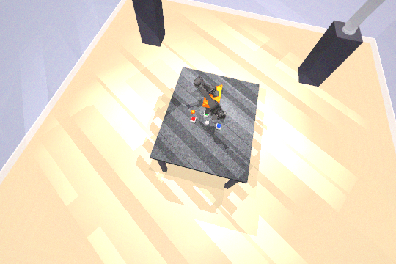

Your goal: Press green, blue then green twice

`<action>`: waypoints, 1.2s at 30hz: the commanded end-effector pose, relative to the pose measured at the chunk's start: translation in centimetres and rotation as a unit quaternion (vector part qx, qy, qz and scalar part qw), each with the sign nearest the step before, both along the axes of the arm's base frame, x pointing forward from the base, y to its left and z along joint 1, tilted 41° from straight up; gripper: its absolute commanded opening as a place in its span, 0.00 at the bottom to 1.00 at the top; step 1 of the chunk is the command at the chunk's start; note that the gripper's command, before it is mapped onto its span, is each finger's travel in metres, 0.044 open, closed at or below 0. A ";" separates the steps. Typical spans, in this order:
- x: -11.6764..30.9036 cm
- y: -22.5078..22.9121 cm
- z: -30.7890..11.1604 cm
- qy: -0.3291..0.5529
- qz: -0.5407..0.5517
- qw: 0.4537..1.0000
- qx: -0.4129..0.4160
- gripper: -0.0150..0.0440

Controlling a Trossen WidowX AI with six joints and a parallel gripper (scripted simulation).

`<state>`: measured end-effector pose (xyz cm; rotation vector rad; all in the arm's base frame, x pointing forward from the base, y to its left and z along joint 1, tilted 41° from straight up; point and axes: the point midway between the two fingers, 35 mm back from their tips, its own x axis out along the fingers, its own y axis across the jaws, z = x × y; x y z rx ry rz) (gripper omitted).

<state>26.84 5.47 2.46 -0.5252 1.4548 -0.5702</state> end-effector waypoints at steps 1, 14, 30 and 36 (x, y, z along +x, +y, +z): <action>2.2 3.2 -3.3 -0.001 -0.001 1.000 0.003 0.29; 3.1 0.5 -9.1 -0.002 -0.001 1.000 0.002 0.29; 3.2 -0.8 -10.7 -0.002 -0.001 1.000 0.001 0.29; 3.2 -1.5 -11.4 -0.002 -0.001 1.000 0.001 0.29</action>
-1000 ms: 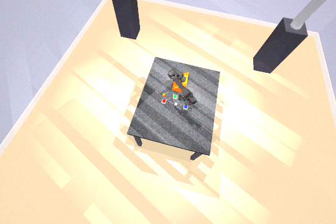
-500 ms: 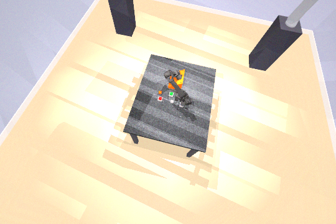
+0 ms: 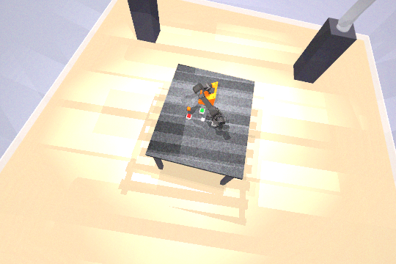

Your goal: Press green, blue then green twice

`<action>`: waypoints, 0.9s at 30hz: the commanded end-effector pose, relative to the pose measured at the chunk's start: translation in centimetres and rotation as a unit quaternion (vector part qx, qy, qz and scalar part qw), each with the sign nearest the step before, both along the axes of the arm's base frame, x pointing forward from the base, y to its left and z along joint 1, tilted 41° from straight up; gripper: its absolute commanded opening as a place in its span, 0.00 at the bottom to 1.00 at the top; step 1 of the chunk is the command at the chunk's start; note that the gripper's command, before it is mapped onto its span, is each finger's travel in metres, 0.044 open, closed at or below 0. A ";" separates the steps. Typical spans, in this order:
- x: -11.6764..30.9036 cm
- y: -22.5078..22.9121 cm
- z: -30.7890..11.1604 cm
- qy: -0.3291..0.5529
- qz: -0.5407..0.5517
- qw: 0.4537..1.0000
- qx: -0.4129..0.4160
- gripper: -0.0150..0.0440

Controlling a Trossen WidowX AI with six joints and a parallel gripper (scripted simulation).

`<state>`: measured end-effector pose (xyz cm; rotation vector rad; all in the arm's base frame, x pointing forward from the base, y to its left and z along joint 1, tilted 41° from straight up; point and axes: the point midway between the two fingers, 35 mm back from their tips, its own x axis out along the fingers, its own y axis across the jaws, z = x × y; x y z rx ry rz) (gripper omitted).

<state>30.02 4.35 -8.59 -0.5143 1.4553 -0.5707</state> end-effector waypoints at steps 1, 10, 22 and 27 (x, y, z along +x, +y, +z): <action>0.0 -0.5 -0.5 0.000 0.002 1.000 -0.002 0.29; 0.0 -0.8 -0.9 0.000 0.002 1.000 -0.003 0.29; 0.0 -0.8 -0.9 0.000 0.002 1.000 -0.003 0.29; -0.1 1.2 1.5 0.000 0.002 1.000 -0.002 0.29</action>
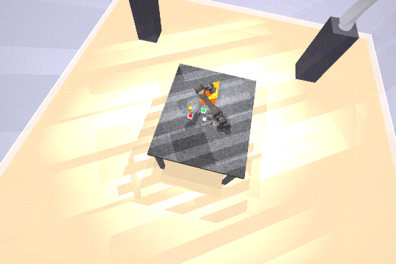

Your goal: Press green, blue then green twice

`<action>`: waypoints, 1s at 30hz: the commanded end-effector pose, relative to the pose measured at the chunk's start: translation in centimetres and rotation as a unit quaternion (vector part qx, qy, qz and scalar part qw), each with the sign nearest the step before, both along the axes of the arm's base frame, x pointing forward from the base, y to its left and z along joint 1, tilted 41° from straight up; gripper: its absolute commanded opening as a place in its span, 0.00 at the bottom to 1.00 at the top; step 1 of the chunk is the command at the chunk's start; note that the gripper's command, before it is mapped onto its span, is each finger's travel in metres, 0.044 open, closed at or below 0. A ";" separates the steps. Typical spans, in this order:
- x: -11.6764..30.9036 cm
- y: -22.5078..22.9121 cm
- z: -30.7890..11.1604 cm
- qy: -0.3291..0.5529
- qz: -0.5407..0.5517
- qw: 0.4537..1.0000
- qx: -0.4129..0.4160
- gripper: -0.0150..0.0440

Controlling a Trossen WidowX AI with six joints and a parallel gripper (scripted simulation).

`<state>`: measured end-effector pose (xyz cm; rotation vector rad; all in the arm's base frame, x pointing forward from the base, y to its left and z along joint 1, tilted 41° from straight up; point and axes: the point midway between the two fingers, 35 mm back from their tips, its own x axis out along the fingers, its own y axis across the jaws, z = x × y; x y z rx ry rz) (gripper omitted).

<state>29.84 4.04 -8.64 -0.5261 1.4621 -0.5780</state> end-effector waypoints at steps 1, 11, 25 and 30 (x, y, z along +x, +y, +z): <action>0.1 1.7 1.8 -0.005 0.003 1.000 0.004 0.29; -0.1 5.7 6.4 -0.004 0.003 1.000 0.005 0.29; -6.0 -1.6 13.5 -0.002 0.003 1.000 0.003 0.29; -10.1 -5.0 15.3 0.000 0.003 1.000 0.001 0.29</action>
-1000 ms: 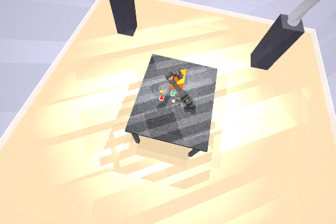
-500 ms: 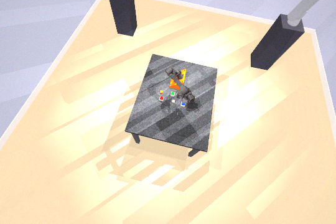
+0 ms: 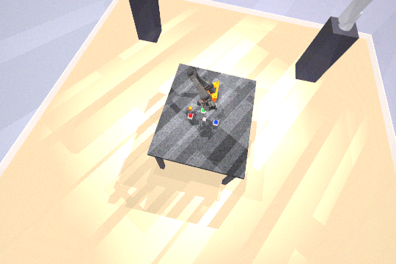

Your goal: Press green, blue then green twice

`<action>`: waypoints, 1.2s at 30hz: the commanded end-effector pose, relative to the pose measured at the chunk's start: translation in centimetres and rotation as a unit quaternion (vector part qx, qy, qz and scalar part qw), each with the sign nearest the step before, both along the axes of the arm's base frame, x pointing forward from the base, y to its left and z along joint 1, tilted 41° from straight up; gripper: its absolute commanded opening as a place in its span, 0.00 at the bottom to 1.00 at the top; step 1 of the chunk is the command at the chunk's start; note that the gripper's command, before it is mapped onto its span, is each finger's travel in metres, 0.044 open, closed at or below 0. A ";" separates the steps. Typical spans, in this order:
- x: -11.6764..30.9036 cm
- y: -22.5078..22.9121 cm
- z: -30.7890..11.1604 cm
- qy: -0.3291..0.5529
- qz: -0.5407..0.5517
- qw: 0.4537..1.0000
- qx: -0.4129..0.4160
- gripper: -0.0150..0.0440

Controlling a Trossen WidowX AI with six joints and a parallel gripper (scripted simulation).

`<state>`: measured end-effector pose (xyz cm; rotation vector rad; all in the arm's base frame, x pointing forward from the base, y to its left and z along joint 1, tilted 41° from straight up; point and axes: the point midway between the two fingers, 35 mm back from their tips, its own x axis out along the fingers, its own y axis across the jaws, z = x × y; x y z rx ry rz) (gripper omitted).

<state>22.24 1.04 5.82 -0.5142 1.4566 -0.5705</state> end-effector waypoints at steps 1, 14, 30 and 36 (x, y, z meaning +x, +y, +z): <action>-2.9 -2.3 0.9 0.004 0.003 1.000 -0.005 0.29; -2.9 -6.5 -3.7 0.004 0.003 1.000 -0.006 0.29; -2.8 -7.7 -5.2 0.004 0.003 1.000 -0.006 0.29; -2.8 -8.4 -5.9 0.004 0.003 1.000 -0.007 0.29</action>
